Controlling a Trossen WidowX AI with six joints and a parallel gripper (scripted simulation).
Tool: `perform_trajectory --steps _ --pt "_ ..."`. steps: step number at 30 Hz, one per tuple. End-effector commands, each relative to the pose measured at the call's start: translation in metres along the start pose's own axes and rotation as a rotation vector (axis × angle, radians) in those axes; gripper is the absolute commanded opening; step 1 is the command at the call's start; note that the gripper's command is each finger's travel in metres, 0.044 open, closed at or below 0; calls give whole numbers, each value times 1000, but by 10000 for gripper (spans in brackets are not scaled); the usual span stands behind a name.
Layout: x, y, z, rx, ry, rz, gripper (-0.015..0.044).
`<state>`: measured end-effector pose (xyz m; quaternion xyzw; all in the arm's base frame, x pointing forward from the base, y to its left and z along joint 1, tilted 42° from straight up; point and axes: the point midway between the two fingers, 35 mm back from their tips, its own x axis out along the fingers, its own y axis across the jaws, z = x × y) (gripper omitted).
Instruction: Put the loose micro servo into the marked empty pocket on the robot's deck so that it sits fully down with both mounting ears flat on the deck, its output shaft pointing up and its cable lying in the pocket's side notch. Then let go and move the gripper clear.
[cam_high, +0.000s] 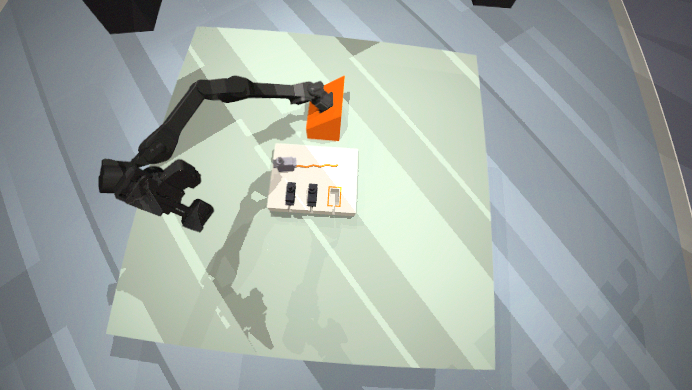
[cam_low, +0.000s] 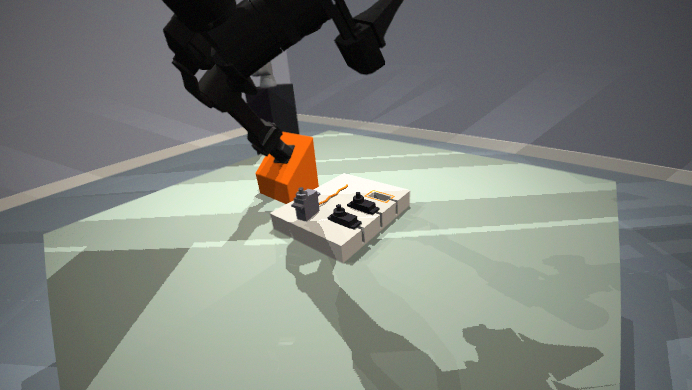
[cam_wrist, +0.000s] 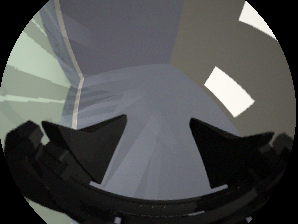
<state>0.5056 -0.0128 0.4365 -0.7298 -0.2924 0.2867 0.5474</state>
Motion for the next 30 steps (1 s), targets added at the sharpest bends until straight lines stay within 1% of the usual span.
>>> perform_trajectory --steps 1,2,7,18,30 --pt "0 1 0 4 2 3 426" --pt "1 3 0 13 7 9 440" --pt "7 24 1 112 62 83 440" --pt "15 92 18 365 213 325 440" --pt "-5 168 56 570 392 637 440"
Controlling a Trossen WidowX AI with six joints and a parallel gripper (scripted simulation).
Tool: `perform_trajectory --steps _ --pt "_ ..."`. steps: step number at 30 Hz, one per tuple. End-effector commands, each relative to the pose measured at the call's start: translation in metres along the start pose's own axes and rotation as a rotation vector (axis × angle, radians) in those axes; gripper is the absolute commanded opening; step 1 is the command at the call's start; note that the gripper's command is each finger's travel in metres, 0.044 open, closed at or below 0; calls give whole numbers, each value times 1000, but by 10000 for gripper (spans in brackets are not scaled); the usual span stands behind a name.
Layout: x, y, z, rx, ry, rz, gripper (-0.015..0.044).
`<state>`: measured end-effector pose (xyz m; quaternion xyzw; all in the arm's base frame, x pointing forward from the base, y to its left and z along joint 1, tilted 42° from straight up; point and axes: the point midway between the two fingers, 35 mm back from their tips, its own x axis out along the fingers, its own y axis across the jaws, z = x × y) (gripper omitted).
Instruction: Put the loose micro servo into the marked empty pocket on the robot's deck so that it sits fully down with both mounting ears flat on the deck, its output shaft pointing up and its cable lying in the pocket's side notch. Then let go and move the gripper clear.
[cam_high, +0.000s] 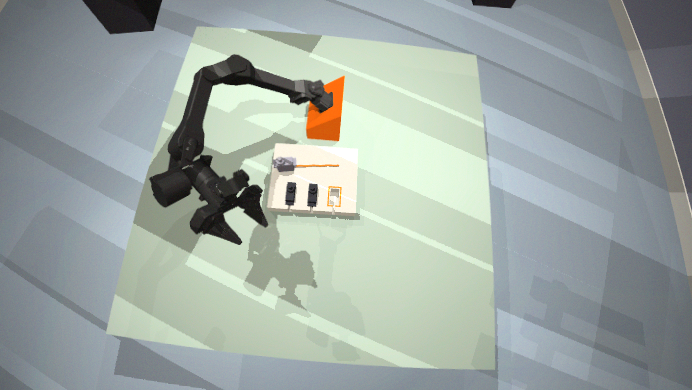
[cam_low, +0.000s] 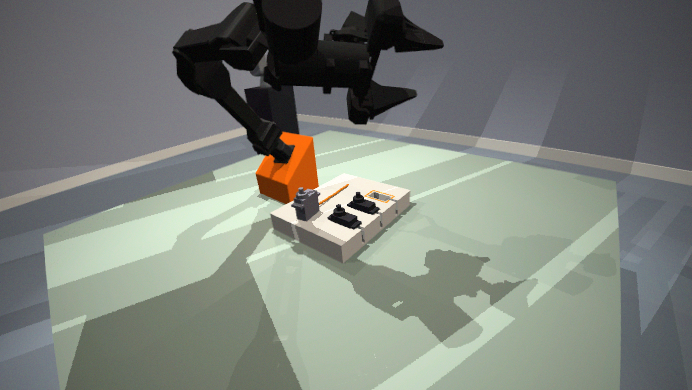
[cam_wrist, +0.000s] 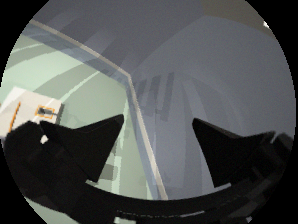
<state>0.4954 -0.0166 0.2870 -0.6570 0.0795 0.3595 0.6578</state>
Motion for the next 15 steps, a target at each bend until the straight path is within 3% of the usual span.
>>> perform_trajectory --steps 1,15 --pt "3 38 -1 72 88 125 440" --pt "-13 153 2 176 368 505 440"
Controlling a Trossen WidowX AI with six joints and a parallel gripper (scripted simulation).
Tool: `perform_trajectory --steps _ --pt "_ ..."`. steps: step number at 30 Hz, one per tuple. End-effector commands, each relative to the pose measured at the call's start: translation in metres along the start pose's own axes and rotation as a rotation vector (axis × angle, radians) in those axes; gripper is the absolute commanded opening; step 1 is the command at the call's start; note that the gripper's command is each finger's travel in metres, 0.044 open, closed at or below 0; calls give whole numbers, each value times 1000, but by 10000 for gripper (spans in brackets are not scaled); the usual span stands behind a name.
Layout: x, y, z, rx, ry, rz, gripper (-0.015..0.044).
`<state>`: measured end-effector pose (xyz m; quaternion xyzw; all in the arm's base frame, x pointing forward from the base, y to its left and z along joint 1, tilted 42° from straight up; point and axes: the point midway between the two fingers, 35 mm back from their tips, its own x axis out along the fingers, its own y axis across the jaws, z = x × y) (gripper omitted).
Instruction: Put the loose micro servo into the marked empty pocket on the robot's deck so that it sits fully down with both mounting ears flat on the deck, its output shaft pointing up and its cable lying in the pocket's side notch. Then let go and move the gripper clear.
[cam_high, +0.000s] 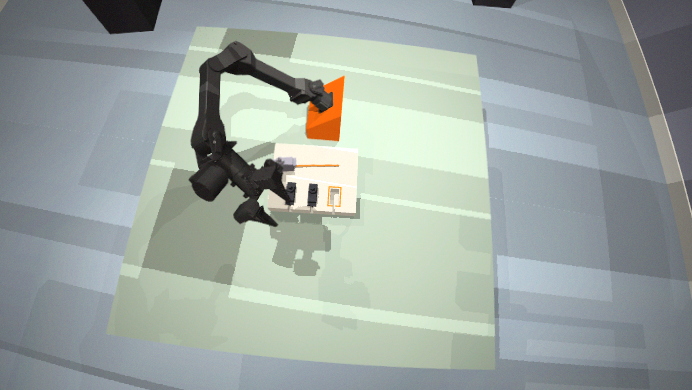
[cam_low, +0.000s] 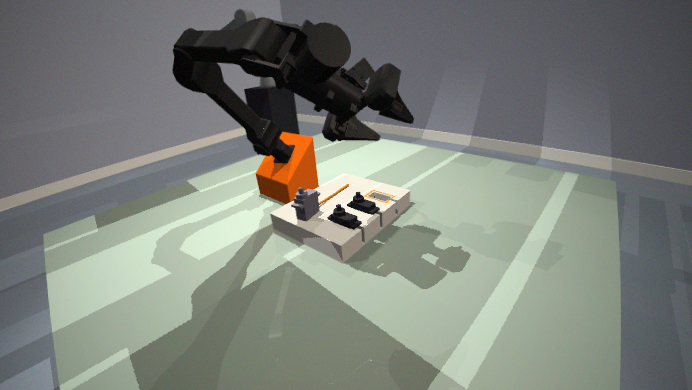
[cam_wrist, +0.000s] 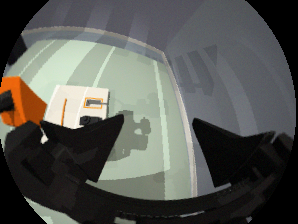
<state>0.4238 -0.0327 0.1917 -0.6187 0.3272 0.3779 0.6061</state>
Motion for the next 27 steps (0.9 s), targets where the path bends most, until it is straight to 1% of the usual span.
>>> perform_trajectory --steps 1,12,24,27 --pt "5 42 -5 22 109 130 440" --pt "1 134 -18 6 375 394 440" --pt "-29 219 -37 -119 691 618 440" --pt "-35 229 -39 -142 731 639 440"
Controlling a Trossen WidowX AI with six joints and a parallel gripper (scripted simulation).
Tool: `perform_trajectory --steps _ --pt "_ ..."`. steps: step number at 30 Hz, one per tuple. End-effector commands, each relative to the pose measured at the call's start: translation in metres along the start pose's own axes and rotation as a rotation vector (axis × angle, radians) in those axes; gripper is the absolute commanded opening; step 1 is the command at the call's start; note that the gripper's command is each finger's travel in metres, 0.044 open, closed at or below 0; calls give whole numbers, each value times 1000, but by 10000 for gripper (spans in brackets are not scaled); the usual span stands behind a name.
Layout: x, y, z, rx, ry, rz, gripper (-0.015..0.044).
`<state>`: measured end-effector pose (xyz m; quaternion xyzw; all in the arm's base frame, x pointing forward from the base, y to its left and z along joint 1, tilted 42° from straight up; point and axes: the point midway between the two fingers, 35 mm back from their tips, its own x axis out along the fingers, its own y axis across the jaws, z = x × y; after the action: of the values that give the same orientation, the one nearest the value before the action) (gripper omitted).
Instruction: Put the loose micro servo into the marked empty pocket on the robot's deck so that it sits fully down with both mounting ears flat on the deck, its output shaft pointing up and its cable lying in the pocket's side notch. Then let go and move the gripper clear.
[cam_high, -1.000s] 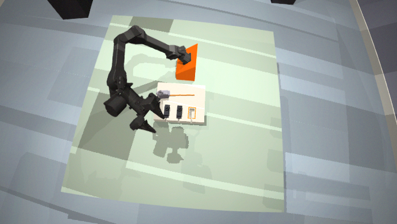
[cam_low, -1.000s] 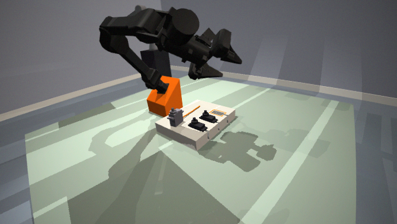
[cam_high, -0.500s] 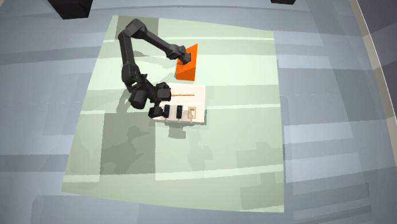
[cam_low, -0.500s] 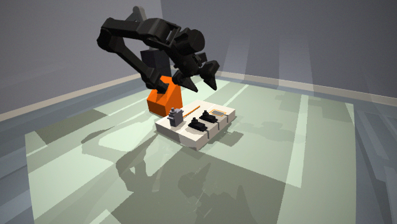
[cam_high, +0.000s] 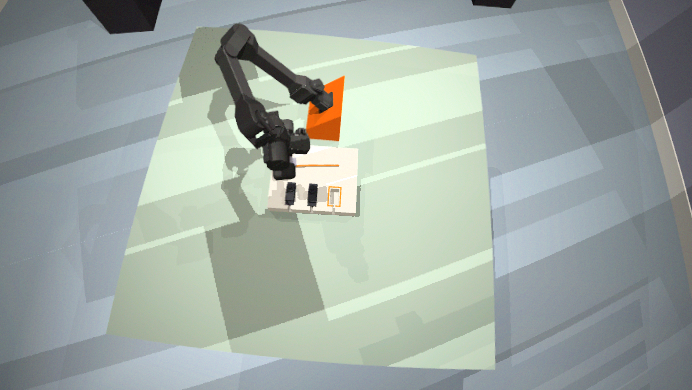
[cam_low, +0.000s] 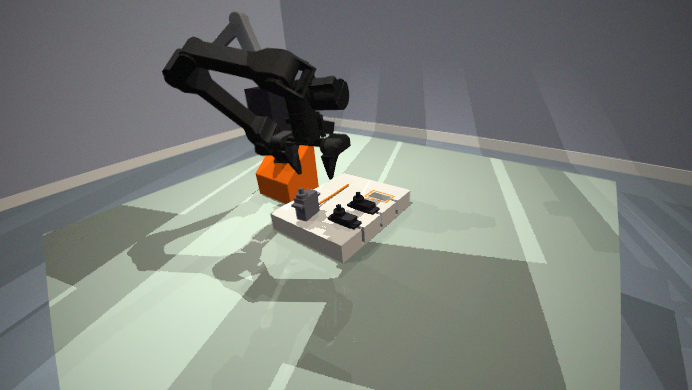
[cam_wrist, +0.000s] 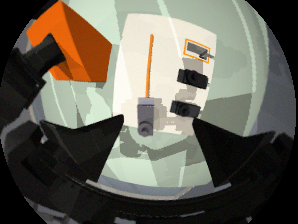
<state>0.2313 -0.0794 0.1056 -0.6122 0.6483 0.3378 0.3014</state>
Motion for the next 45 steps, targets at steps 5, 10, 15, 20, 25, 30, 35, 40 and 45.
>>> perform_trajectory --steps 5,10,15,20,25,30,35,40,45 --pt "5 19 -5 -25 83 31 440" --pt "15 19 -5 -24 83 30 440" --pt "31 20 -6 -24 84 30 440" --pt "33 20 -7 -24 84 30 440" --pt "40 20 -7 -24 84 30 440" --pt "48 20 -8 -24 84 30 440" --pt "51 20 -8 -24 85 30 387" --pt "51 20 -8 -24 85 30 256" --pt "51 20 -8 -24 85 30 125"
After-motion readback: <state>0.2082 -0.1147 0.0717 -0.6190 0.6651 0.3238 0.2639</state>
